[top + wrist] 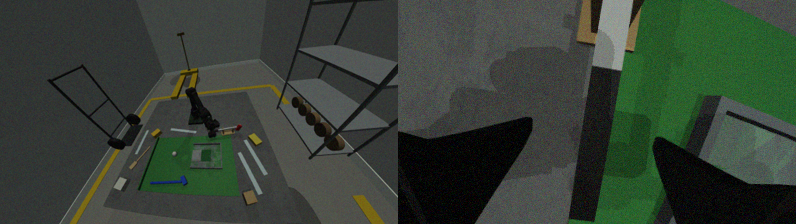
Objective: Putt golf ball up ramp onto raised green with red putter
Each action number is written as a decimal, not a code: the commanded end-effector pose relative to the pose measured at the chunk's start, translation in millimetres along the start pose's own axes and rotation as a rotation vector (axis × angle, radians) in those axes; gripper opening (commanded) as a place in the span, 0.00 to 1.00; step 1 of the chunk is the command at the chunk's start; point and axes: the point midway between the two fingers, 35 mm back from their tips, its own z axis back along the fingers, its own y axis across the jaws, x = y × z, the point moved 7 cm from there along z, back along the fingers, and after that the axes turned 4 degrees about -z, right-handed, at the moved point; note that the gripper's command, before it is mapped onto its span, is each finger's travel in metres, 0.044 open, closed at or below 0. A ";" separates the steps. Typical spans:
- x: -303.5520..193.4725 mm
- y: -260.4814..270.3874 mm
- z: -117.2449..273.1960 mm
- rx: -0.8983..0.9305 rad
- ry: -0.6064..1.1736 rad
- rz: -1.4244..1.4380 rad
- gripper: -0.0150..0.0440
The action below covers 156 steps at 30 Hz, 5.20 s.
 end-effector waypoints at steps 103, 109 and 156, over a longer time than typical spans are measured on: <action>-238.4 -6.8 181.1 -0.241 0.159 -1.243 0.25; -264.8 8.7 190.7 -0.255 0.176 -1.381 0.25; -338.7 57.7 154.7 -0.277 0.216 -1.714 0.25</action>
